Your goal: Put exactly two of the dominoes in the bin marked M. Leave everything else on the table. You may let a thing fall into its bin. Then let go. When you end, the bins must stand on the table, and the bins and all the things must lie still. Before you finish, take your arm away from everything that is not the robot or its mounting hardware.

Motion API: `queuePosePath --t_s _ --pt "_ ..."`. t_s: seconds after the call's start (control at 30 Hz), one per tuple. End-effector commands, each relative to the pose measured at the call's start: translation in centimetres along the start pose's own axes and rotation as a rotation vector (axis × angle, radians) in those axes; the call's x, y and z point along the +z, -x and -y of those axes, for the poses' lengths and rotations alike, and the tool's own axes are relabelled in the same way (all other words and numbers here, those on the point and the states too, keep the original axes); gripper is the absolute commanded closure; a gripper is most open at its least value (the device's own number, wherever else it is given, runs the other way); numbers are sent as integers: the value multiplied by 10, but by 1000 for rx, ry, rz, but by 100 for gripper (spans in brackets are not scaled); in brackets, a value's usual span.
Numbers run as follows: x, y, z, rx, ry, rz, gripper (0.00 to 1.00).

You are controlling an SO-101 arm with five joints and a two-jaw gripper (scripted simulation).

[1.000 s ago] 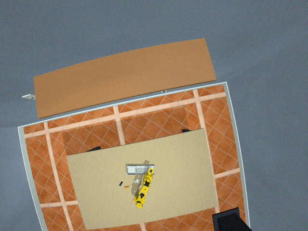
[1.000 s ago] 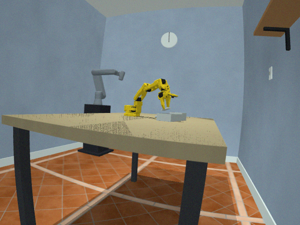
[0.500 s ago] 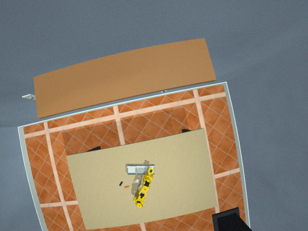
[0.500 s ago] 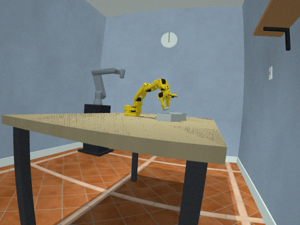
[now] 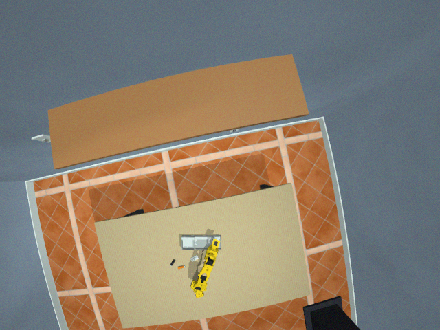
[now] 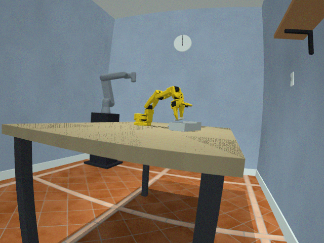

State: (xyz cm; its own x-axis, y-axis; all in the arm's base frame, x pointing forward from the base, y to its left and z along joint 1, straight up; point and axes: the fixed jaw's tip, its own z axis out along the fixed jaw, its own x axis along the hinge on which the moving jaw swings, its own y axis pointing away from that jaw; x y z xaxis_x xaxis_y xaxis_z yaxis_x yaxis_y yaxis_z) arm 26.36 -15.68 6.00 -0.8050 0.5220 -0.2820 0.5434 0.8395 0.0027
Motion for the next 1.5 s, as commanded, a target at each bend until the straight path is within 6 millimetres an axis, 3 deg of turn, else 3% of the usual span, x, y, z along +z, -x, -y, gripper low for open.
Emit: queuePosePath --t_s 0.0,1.43,1.47 --pt "-11 12 -3 -1 6 74 100" --pt "2 7 -3 0 5 34 100" --pt "18 0 -6 -9 6 -9 100"
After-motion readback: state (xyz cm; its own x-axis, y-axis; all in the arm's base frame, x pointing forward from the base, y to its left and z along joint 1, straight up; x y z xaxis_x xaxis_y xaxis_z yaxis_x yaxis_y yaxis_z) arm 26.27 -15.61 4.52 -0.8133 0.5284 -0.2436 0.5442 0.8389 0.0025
